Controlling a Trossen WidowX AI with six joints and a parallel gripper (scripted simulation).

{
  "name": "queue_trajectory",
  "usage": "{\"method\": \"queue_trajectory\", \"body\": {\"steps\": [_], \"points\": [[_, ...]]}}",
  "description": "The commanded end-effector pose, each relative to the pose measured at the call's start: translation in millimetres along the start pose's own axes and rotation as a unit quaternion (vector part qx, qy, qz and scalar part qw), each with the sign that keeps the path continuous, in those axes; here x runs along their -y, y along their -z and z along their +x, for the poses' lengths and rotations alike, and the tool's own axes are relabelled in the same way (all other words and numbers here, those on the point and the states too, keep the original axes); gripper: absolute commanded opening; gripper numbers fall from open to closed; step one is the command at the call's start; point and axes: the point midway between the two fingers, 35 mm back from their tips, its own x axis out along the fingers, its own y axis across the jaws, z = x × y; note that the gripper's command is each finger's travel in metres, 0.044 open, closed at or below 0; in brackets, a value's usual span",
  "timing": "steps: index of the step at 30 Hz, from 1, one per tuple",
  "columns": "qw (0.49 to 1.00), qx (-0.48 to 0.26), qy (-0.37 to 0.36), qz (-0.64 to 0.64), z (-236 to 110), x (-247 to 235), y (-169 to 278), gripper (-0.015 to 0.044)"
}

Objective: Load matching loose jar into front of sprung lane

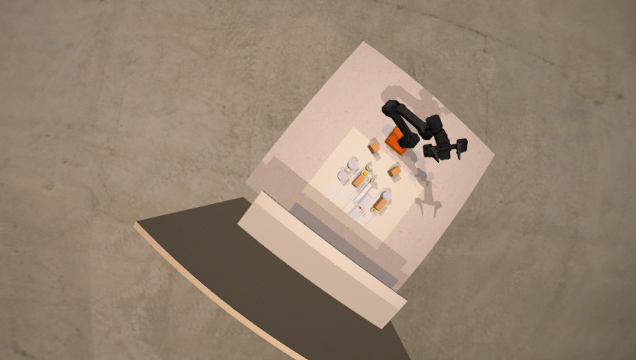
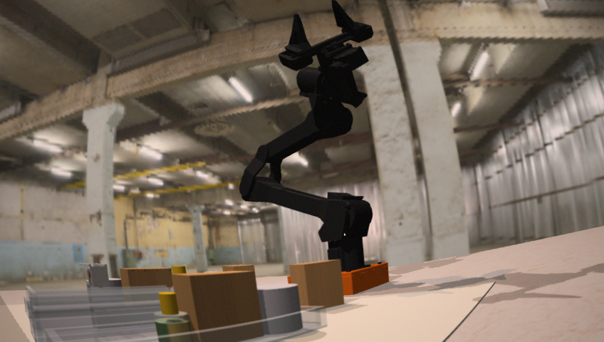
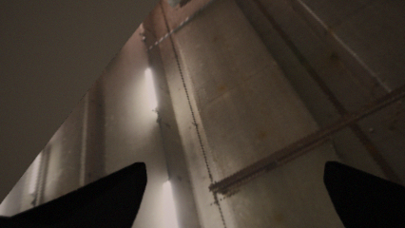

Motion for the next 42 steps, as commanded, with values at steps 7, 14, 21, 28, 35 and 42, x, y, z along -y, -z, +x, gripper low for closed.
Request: {"method": "queue_trajectory", "body": {"steps": [7,14,21,28,35,42], "points": [[0.918,0.074,0.014,-0.39,32.2,9.0,-52.8,0.044],[0.629,0.218,0.067,-0.743,64.7,-39.7,-128.7,0.044],[0.367,0.342,0.145,-0.853,67.8,-113.9,-171.2,0.044],[0.207,0.427,0.213,-0.854,53.6,-177.2,-186.9,0.044],[-0.01,0.508,0.382,-0.772,10.6,-263.6,-192.7,0.044],[-0.114,0.523,0.594,-0.6,-61.9,-331.3,-177.0,0.044]]}}
